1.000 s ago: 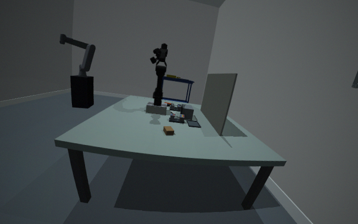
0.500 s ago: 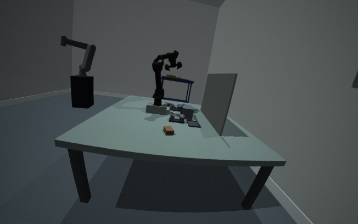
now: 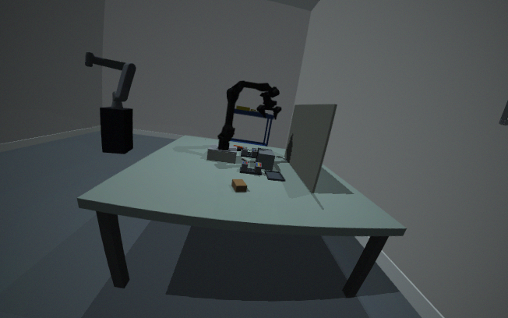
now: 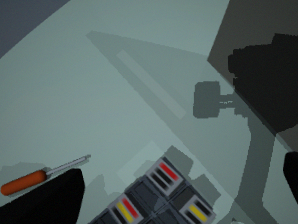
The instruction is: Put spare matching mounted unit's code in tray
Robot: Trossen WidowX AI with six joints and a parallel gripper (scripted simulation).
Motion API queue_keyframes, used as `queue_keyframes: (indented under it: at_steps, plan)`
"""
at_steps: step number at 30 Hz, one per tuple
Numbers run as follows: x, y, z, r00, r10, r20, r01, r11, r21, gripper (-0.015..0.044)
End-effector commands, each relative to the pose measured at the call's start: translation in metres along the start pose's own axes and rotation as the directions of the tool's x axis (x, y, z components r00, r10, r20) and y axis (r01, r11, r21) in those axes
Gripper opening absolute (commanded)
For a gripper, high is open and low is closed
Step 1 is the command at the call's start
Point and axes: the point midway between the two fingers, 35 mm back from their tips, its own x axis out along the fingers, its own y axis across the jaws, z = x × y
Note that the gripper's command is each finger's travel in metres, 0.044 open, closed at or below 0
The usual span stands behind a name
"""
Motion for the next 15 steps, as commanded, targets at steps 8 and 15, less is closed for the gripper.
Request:
queue_keyframes:
  at_steps: [8,15]
  plan:
    - [0.022,-0.15,-0.115,0.913,-0.048,-0.406,0.283,0.791,0.543,0.044]
    - [0.016,-0.193,-0.177,0.846,0.03,-0.533,0.409,0.606,0.682,0.044]
